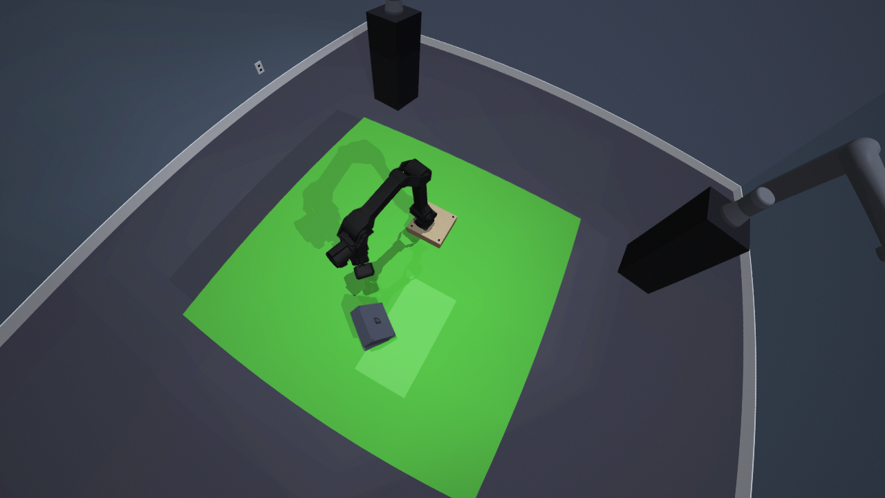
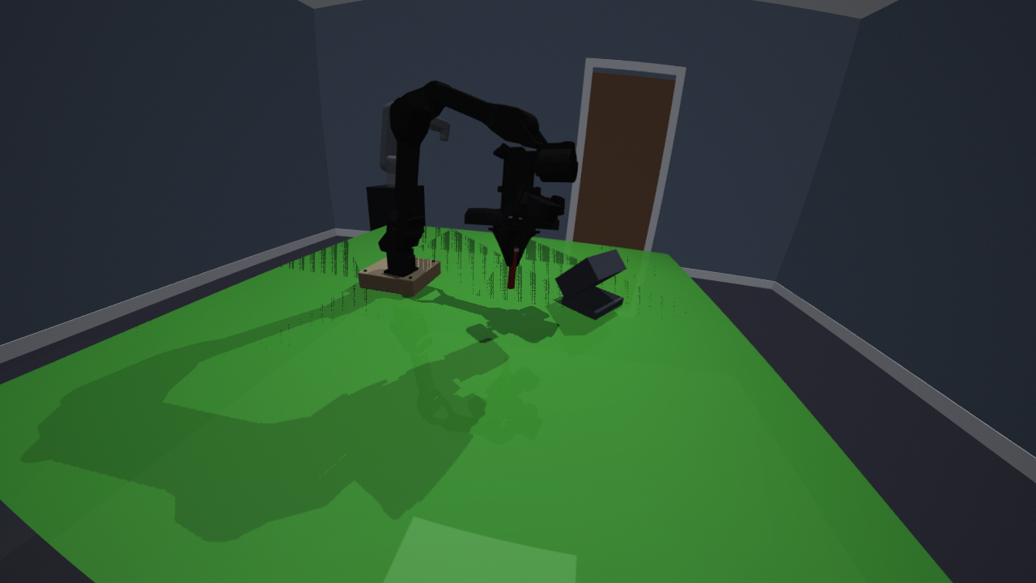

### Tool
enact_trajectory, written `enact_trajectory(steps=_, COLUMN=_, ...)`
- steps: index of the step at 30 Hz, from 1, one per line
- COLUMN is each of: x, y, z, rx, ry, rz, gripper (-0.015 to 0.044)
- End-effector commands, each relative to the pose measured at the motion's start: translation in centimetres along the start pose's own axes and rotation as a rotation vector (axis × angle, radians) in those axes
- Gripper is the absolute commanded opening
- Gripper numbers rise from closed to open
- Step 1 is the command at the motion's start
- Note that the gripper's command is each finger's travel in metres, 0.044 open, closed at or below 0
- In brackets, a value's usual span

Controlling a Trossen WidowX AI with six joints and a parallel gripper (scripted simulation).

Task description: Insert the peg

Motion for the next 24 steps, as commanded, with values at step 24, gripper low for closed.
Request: enact_trajectory(steps=24, x=3.4, y=-0.7, z=-0.9, rx=-0.094, ry=-0.019, rz=-0.010, gripper=0.0000)
Point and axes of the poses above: the point midway between the two fingers, 35 mm back from their tips, its own z axis out along the fingers, its own x axis across the jaws, y = z × x, the point moved 1 cm from there along -z, back along the fingers, and after that the axes turned 8 degrees about z, right-handed, at the moved point
